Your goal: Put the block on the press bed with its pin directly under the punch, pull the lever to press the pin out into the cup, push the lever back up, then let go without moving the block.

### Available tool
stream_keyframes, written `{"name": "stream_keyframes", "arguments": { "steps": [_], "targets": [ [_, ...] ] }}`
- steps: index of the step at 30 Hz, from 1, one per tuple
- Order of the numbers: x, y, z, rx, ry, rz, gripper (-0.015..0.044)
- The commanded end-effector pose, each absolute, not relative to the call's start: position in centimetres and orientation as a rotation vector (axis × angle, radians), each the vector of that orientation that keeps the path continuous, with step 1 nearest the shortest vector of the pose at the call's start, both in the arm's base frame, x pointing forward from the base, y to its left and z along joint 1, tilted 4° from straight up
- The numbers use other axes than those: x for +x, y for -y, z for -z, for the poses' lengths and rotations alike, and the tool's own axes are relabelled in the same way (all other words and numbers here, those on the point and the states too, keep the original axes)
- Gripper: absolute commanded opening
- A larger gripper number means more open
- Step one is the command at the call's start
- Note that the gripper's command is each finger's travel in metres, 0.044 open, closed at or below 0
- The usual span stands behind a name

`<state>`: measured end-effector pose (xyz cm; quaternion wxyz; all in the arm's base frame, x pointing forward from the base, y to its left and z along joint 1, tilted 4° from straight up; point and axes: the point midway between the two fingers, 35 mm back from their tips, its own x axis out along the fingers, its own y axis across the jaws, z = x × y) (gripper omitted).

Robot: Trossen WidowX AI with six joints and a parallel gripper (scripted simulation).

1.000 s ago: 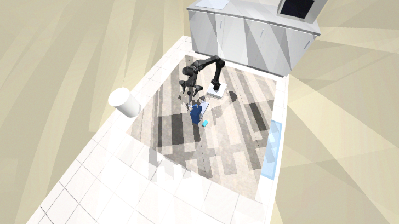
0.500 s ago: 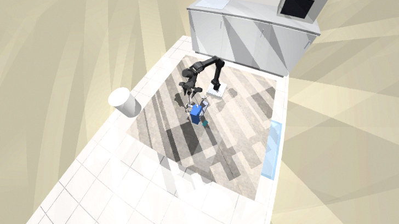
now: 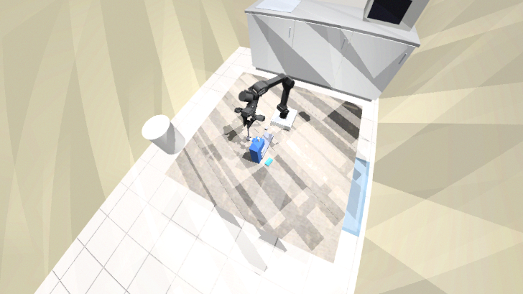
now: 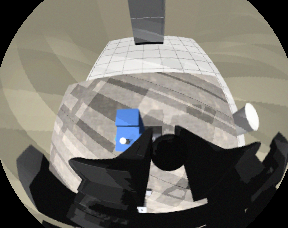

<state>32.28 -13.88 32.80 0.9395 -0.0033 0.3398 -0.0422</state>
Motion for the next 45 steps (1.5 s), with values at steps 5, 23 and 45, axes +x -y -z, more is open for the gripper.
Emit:
{"name": "stream_keyframes", "arguments": {
  "steps": [5, 23, 45],
  "targets": [
    [32.1, 13.9, -32.7, -0.001, -0.696, 0.085, 0.0],
    [31.1, 13.8, -32.4, -0.001, -0.697, 0.085, 0.0],
    [30.0, 13.7, -31.9, -0.001, -0.698, 0.085, 0.0]
  ]
}}
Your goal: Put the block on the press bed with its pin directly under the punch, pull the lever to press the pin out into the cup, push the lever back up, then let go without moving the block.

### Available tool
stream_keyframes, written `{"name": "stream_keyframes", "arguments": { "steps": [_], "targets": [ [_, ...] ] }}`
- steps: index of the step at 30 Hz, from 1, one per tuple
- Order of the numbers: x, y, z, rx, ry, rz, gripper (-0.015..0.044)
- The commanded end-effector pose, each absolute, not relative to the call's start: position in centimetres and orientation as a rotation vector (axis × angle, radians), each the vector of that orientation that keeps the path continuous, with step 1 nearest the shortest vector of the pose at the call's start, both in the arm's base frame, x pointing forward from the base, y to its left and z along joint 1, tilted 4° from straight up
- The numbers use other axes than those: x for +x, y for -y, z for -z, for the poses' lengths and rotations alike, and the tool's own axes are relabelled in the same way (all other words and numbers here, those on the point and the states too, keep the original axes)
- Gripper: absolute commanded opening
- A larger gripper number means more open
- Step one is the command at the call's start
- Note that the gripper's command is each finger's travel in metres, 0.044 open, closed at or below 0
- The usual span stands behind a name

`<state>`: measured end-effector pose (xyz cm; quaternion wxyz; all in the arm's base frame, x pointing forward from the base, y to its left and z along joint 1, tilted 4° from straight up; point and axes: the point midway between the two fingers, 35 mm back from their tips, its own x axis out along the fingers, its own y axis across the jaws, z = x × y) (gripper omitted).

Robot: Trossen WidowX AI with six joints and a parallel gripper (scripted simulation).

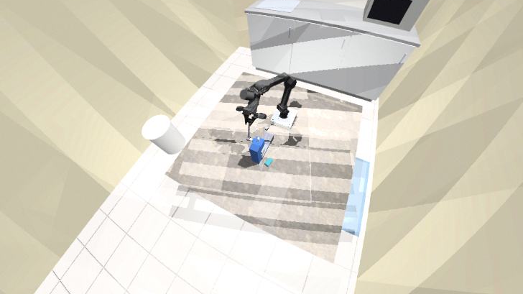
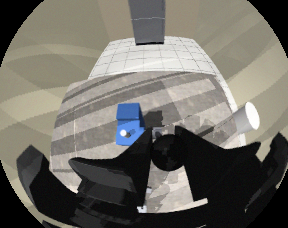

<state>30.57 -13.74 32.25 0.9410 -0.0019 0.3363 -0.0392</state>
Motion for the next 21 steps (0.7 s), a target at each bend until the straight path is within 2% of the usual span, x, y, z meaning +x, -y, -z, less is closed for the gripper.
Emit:
{"name": "stream_keyframes", "arguments": {
  "steps": [1, 21],
  "targets": [
    [29.98, 13.74, -31.91, -0.001, -0.698, 0.085, 0.0],
    [29.17, 13.69, -31.52, -0.001, -0.699, 0.085, 0.0]
  ]
}}
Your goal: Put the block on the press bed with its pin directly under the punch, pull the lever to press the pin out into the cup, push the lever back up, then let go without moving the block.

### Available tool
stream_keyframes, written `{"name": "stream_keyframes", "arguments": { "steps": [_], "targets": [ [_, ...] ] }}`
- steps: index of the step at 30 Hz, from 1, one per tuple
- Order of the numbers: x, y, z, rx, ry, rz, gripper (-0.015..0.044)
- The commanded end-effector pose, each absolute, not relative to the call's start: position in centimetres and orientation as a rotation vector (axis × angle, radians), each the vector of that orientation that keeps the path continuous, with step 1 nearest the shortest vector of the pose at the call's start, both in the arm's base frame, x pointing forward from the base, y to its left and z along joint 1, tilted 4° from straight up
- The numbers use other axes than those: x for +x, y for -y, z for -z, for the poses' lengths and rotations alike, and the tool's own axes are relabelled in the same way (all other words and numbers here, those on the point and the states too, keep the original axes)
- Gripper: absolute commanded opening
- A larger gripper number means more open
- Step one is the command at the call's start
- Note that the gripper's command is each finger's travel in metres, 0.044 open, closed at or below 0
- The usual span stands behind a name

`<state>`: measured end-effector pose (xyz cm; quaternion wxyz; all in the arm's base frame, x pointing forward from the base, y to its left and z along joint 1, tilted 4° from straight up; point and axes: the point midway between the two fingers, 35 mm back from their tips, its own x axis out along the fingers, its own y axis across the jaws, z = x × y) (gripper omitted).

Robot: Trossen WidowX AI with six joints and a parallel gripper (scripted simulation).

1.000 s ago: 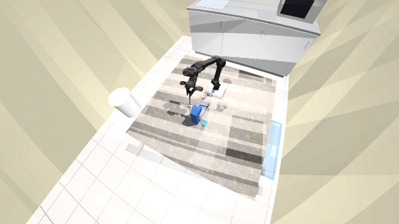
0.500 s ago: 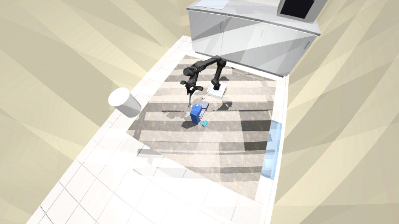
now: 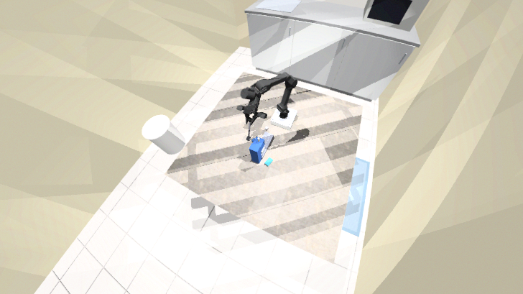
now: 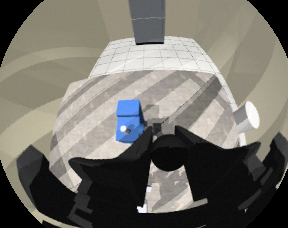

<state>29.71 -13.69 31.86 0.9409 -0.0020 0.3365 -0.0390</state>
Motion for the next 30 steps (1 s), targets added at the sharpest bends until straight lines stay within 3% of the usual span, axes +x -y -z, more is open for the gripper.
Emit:
{"name": "stream_keyframes", "arguments": {
  "steps": [1, 30],
  "targets": [
    [29.1, 13.7, -31.5, -0.001, -0.699, 0.085, 0.0],
    [27.9, 13.6, -30.7, -0.001, -0.701, 0.085, 0.0]
  ]
}}
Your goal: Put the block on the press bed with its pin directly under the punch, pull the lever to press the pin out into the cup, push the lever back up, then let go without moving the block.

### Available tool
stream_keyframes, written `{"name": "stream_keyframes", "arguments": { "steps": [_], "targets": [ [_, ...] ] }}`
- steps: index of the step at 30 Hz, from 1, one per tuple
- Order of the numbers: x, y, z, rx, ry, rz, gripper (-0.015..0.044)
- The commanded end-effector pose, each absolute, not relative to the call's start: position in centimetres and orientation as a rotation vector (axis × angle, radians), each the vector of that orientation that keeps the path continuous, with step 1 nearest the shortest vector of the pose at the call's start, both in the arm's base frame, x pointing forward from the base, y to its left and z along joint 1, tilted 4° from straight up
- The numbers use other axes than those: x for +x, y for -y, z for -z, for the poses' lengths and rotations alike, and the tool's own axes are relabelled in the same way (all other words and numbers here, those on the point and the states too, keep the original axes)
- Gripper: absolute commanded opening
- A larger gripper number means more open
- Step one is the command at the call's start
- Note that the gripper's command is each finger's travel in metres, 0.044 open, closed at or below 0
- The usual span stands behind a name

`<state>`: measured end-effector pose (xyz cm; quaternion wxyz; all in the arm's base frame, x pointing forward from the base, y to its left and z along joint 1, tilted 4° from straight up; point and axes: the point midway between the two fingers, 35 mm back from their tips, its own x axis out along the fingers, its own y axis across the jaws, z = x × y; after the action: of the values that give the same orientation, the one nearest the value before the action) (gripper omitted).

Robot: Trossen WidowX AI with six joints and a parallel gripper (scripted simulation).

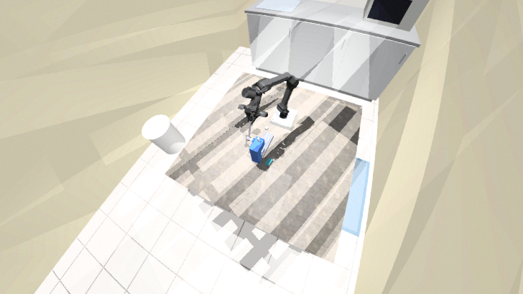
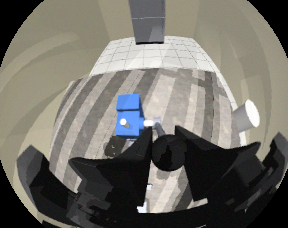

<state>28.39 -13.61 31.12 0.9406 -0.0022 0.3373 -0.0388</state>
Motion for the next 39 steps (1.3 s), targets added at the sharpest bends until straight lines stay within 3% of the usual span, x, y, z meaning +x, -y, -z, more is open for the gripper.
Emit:
{"name": "stream_keyframes", "arguments": {
  "steps": [1, 39],
  "targets": [
    [27.8, 13.6, -30.7, -0.001, -0.701, 0.085, 0.0],
    [26.3, 13.5, -29.6, -0.001, -0.702, 0.085, 0.0]
  ]
}}
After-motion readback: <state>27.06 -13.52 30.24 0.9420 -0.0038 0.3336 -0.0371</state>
